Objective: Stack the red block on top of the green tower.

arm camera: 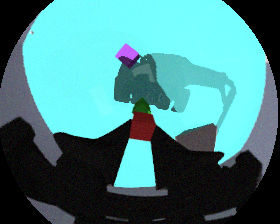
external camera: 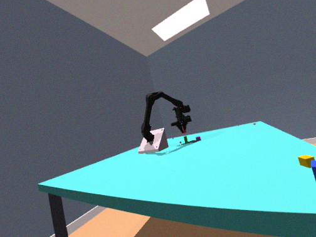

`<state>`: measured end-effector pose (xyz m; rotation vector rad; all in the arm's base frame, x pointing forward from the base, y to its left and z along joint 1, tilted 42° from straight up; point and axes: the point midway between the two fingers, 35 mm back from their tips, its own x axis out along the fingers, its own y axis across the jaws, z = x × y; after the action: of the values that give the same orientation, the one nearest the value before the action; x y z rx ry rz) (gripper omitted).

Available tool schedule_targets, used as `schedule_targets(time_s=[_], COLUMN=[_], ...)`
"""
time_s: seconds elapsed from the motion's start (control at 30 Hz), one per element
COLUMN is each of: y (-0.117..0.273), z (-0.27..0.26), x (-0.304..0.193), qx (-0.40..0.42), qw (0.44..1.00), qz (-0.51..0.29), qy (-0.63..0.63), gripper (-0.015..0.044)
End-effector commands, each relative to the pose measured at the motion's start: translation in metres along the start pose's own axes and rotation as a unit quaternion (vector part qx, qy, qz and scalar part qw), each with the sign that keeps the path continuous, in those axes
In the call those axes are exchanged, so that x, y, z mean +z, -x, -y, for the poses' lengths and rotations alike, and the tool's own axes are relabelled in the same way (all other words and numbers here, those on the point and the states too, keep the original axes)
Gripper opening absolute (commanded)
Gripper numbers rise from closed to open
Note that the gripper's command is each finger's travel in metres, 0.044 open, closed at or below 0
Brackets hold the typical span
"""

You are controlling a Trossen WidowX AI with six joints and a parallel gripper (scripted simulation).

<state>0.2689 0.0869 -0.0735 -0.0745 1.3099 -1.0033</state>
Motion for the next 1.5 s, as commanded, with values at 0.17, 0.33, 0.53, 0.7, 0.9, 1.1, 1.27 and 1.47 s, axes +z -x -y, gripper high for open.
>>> schedule_targets(time_s=[0.17,0.33,0.53,0.7,0.9,1.1,1.27,1.47], y=[-0.029,-0.028,-0.029,-0.029,-0.03,-0.03,-0.029,-0.029], z=[0.001,0.001,0.001,0.001,0.001,0.001,0.001,0.001], x=[0.0,0.0,0.0,0.0,0.0,0.0,-0.001,-0.001], qx=[-0.004,-0.004,-0.004,-0.004,-0.004,-0.004,-0.003,-0.003], qw=[1.0,1.0,1.0,1.0,1.0,1.0,1.0,1.0], qz=[0.001,0.001,0.001,0.001,0.001,0.001,0.0,0.0], qy=[0.004,0.004,0.004,0.004,0.004,0.004,0.001,0.001], gripper=[0.0,0.0,0.0,0.0,0.0,0.0,0.0079,0.0236])
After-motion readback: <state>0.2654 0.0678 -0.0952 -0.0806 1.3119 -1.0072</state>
